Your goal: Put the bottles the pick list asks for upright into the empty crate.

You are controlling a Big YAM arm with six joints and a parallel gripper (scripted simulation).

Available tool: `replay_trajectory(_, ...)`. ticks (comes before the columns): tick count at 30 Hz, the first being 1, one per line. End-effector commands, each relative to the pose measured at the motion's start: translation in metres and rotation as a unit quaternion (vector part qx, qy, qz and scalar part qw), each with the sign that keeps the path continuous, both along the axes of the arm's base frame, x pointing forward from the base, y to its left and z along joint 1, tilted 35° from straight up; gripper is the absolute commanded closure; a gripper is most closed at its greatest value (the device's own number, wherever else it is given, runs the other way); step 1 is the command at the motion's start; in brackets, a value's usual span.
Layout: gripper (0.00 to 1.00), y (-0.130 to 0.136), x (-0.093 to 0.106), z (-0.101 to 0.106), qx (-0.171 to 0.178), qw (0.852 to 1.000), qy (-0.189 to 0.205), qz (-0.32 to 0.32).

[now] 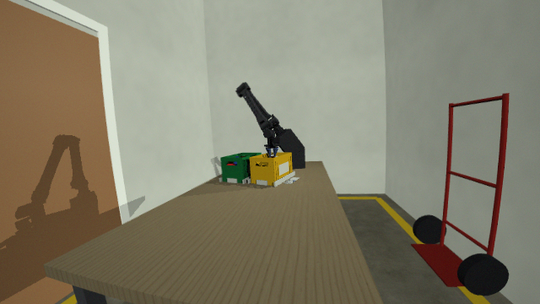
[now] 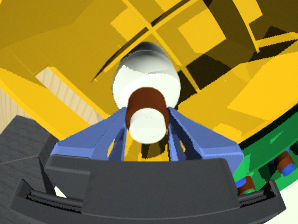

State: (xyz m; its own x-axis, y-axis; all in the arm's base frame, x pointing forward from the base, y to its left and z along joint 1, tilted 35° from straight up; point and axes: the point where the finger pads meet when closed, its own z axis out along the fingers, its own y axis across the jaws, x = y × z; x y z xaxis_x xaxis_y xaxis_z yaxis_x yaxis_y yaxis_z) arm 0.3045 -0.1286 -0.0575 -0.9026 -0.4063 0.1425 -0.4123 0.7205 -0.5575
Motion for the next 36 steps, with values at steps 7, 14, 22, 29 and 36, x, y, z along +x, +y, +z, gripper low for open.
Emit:
replay_trajectory(7, 1.0, -0.0005, 0.0058, 0.0031, -0.001, 1.0, -0.007, 0.002)
replay_trajectory(14, 1.0, -0.0008, 0.0059, 0.0032, -0.001, 1.0, -0.007, 0.002)
replay_trajectory(22, 1.0, -0.0011, 0.0061, 0.0032, -0.001, 1.0, -0.007, 0.002)
replay_trajectory(29, 1.0, -0.0012, 0.0062, 0.0032, -0.001, 1.0, -0.007, 0.002)
replay_trajectory(36, 0.39, -0.0012, 0.0063, 0.0032, -0.001, 1.0, -0.007, 0.002)
